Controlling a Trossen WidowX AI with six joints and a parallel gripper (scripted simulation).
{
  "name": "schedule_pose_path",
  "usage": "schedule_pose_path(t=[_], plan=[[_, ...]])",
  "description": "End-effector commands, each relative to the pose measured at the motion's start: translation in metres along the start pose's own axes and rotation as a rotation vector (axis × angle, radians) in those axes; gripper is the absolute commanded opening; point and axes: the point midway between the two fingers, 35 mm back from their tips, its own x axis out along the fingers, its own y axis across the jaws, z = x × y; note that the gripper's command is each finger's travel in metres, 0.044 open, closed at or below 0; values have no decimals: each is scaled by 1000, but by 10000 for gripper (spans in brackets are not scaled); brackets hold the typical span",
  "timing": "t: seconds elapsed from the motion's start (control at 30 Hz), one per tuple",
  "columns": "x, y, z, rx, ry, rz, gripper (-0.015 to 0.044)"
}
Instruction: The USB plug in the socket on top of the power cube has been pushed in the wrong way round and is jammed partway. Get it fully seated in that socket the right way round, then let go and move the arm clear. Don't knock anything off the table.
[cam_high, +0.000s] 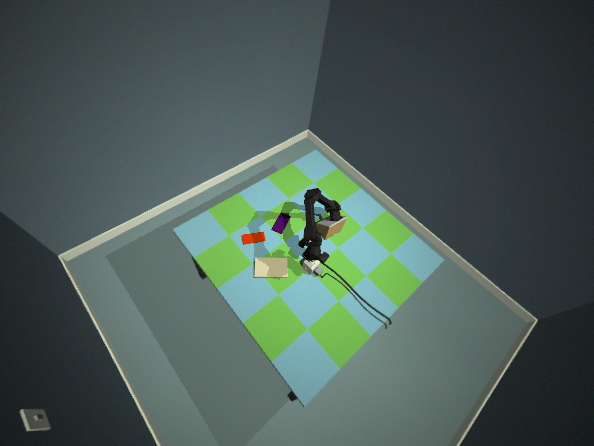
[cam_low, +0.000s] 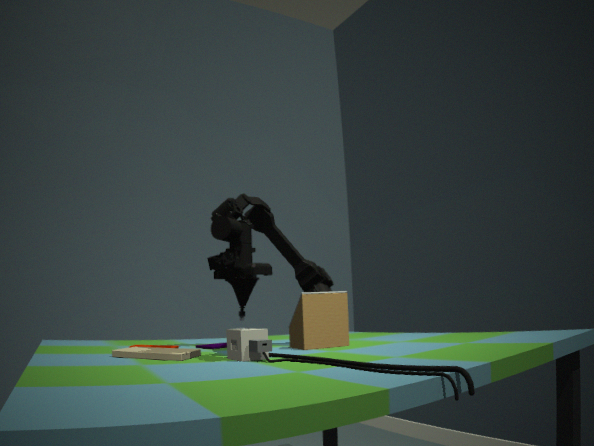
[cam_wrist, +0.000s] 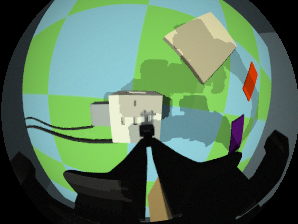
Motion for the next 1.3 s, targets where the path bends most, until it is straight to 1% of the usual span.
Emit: schedule_pose_path(t=[0.0, 1.27], plan=[[0, 0, 0, -101, 0, 1, 0], [0, 0, 0, -1096, -1, 0, 0]])
